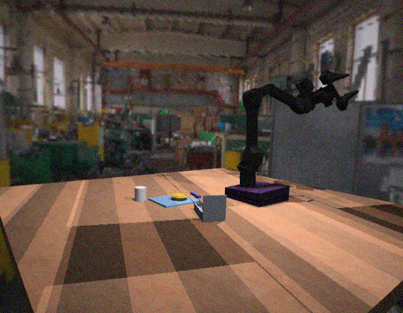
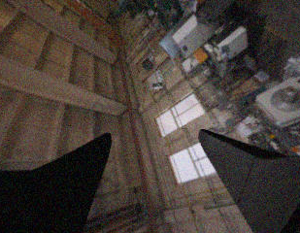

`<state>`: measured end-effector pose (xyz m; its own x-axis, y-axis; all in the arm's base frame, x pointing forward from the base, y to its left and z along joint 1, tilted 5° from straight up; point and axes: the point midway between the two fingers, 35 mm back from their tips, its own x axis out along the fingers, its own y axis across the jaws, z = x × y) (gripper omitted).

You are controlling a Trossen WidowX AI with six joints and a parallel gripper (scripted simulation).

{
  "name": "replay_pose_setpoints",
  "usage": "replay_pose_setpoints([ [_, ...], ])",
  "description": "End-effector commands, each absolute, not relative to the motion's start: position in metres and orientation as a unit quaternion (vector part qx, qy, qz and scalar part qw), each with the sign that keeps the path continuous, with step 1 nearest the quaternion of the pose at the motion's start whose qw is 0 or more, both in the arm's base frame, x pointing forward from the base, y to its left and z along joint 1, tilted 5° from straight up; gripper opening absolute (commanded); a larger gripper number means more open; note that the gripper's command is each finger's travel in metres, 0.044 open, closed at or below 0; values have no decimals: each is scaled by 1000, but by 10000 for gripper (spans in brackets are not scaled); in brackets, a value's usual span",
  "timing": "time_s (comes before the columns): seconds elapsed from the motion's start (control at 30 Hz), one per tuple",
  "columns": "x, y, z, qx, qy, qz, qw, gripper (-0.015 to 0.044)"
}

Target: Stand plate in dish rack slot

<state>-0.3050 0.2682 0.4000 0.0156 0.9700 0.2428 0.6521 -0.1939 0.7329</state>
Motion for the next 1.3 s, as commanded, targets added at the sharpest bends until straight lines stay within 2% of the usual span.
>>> replay_pose_setpoints([
  [0.0, -304, 269, 400, 679, 595, 370, 218, 400],
  [0.63, -207, 377, 391, 635, 429, 455, 452, 400],
  [0.97, -165, 397, 387, 599, 372, 468, 533, 400],
  [1.27, -87, 432, 374, 534, 300, 454, 647, 400],
])
